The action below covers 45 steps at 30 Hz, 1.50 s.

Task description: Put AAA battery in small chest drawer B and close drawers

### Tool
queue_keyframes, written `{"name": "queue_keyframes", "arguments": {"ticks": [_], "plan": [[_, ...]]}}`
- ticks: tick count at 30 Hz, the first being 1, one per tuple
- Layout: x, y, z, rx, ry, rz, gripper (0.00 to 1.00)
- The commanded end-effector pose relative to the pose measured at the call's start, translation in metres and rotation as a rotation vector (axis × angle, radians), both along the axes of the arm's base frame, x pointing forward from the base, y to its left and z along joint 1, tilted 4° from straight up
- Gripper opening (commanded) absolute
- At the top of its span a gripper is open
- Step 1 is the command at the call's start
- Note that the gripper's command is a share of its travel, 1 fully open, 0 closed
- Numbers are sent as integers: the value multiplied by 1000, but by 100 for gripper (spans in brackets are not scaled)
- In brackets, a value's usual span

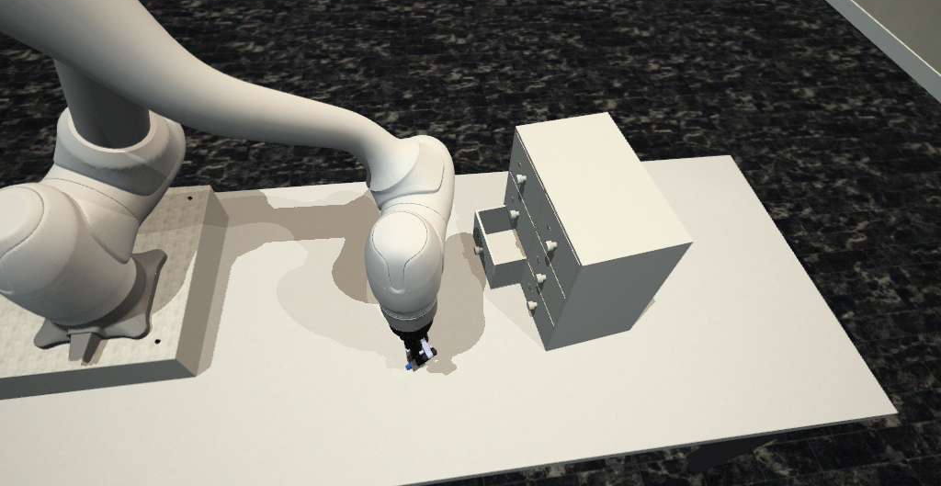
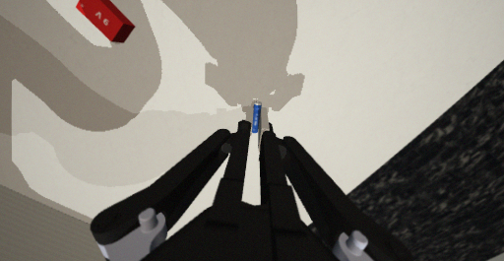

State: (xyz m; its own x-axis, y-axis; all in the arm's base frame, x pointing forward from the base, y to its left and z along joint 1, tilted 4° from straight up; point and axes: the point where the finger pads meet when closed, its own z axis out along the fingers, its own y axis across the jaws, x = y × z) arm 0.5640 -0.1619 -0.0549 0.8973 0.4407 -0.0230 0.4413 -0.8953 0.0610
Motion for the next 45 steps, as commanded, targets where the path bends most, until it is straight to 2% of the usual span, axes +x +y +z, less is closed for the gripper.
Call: {"name": "queue_keyframes", "arguments": {"ticks": [1,8,11,13,19,21,23,31,33,35,36,37,39,40,41,42,43,44,45], "plan": [[0,0,0,0,0,0,3],[0,0,0,0,0,0,3],[0,1,11,0,0,0,3],[0,1,11,0,0,0,3],[0,5,77,0,0,0,3],[-1,6,93,0,0,0,3],[-1,7,100,0,0,0,3],[0,7,100,0,0,-2,3],[5,24,99,1,-2,-34,3],[16,66,96,2,-7,-114,3],[16,66,96,2,-7,-114,3],[22,93,94,2,-11,-164,3],[22,93,94,2,-11,-164,3],[26,121,93,2,-14,-215,3],[26,121,93,2,-14,-215,3],[28,145,91,2,-17,-260,3],[28,145,91,2,-17,-260,3],[30,164,90,2,-19,-295,3],[30,164,90,2,-19,-295,3]]}}
